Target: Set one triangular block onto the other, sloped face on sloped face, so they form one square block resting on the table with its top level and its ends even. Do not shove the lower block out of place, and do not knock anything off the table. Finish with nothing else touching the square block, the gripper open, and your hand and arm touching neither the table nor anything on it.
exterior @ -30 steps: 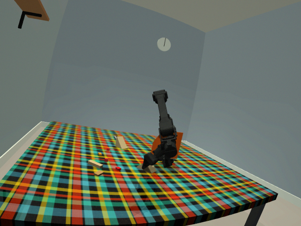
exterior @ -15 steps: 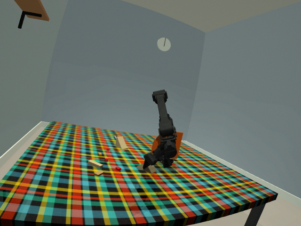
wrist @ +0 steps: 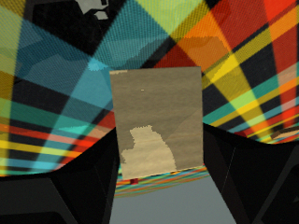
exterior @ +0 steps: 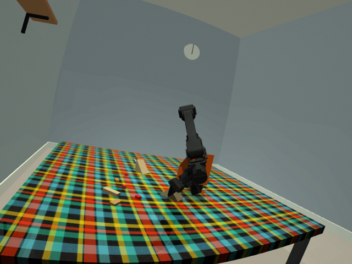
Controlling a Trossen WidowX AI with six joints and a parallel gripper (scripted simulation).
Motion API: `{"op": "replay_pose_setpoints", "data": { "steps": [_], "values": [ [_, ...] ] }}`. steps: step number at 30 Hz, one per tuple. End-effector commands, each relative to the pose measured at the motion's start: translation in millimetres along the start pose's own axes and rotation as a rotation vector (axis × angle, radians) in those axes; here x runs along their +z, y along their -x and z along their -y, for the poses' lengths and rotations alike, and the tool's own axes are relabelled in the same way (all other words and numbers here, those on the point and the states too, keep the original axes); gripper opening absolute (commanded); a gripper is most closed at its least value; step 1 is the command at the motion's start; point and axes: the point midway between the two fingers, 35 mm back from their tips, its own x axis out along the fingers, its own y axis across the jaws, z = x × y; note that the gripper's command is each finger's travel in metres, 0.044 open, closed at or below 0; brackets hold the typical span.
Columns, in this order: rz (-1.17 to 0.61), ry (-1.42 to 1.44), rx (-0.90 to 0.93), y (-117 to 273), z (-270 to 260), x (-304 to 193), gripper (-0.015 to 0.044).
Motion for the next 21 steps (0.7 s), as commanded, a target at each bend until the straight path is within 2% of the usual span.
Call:
{"op": "replay_pose_setpoints", "data": {
  "steps": [1,16,21],
  "values": [
    [0.005,-0.013,-0.013,18,7,-9,0.0000],
    [0.007,-0.012,-0.013,79,7,-42,0.0000],
    [0.006,-0.012,-0.012,84,6,-45,0.0000]
  ]
}}
